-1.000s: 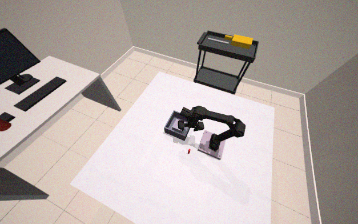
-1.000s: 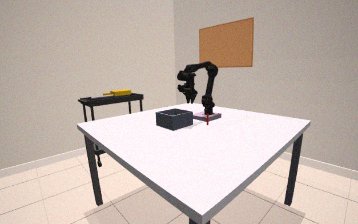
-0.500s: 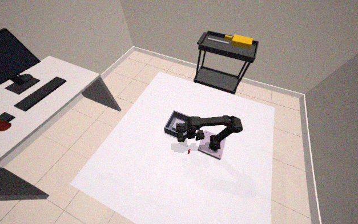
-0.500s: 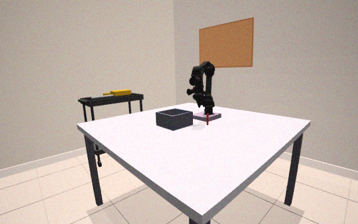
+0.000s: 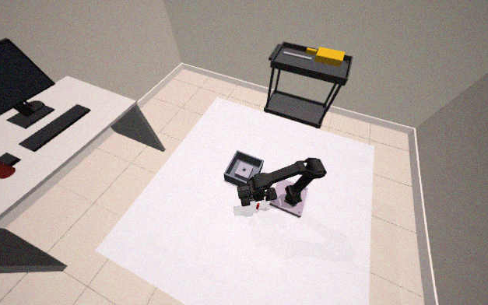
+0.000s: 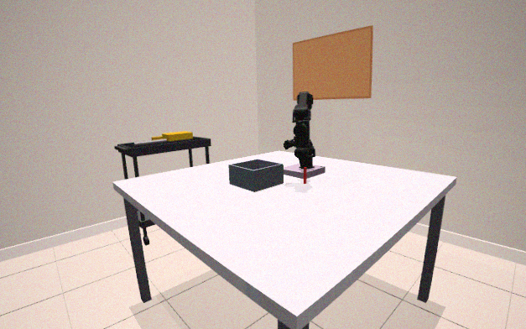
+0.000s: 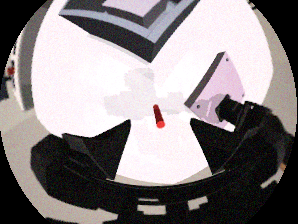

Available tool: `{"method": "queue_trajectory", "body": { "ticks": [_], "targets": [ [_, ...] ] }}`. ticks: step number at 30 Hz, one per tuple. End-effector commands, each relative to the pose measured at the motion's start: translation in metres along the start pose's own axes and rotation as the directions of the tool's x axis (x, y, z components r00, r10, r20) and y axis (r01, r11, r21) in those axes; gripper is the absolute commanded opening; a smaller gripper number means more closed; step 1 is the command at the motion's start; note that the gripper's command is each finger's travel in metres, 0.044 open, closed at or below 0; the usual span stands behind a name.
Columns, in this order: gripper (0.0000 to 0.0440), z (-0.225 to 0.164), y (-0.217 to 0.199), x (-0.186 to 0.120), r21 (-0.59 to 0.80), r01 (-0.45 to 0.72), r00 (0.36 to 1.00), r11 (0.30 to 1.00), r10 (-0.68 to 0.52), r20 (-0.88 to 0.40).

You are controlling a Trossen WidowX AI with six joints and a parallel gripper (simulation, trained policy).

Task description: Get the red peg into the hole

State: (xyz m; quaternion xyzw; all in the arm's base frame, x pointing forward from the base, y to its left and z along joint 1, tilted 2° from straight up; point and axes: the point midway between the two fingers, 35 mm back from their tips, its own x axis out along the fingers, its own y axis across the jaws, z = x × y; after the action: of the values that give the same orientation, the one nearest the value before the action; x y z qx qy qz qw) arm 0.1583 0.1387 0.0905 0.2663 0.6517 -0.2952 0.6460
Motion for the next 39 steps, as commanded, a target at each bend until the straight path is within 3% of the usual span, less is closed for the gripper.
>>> {"method": "queue_trajectory", "body": {
  "ticks": [1, 10, 12, 28, 39],
  "targets": [
    [0.0440, -0.003, 0.001, 0.013, -0.012, 0.006, 1.000, 1.000, -0.006, 0.014],
    [0.0438, -0.007, 0.008, 0.051, -0.062, -0.014, 0.999, 0.998, 0.017, 0.046],
    [0.0419, -0.007, 0.008, 0.058, -0.076, -0.010, 0.999, 0.997, 0.014, 0.048],
    [0.0018, -0.006, 0.001, 0.082, -0.092, 0.088, 0.995, 0.992, -0.083, 0.049],
    [0.0000, 0.012, 0.016, 0.035, -0.116, 0.029, 0.991, 0.993, -0.013, 0.131]
  ]
}}
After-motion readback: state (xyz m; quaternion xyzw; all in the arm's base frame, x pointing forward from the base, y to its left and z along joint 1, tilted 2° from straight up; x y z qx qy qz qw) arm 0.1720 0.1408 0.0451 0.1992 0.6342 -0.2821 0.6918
